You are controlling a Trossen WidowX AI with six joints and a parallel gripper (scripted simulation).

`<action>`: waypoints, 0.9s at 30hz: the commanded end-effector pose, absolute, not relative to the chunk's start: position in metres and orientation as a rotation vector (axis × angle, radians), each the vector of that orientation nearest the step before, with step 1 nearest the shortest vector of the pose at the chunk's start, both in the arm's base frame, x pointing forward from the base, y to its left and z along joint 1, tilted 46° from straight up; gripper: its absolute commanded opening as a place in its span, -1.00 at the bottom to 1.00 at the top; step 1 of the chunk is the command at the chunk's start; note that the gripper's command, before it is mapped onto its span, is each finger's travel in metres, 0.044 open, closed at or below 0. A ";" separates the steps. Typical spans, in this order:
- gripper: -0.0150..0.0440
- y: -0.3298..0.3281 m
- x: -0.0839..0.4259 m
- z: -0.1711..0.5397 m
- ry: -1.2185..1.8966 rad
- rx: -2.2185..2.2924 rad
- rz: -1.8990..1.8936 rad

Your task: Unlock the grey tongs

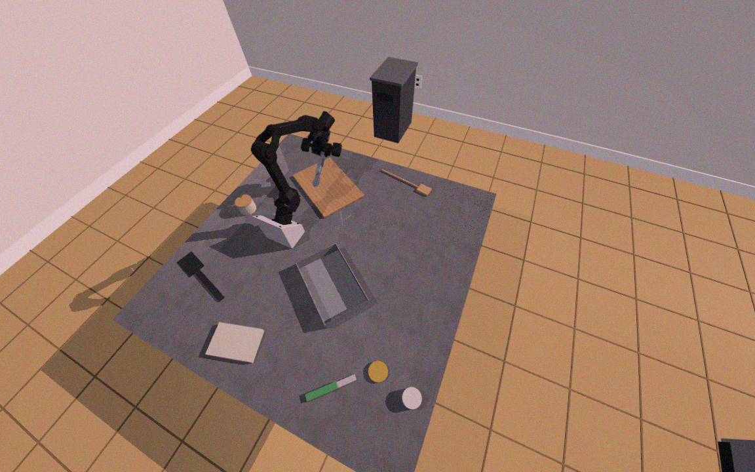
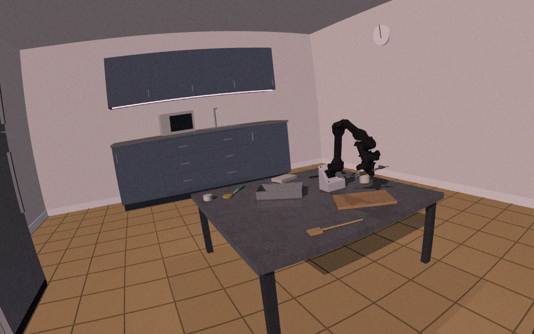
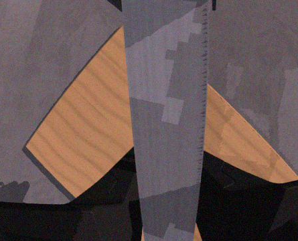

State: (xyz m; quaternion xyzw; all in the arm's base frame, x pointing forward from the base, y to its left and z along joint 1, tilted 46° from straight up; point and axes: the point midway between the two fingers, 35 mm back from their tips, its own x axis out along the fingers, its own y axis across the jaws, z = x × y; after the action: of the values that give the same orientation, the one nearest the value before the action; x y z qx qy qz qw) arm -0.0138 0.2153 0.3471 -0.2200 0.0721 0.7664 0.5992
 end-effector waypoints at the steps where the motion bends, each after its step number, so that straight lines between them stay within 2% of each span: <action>1: -1.00 0.214 -0.015 0.350 0.168 -0.561 1.763; 27: -1.00 0.202 -0.020 0.342 0.164 -0.985 1.655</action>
State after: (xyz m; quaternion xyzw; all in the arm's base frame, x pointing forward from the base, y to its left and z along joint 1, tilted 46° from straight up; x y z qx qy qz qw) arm -0.0211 0.2036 0.3382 -0.4157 0.0758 0.7072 0.5669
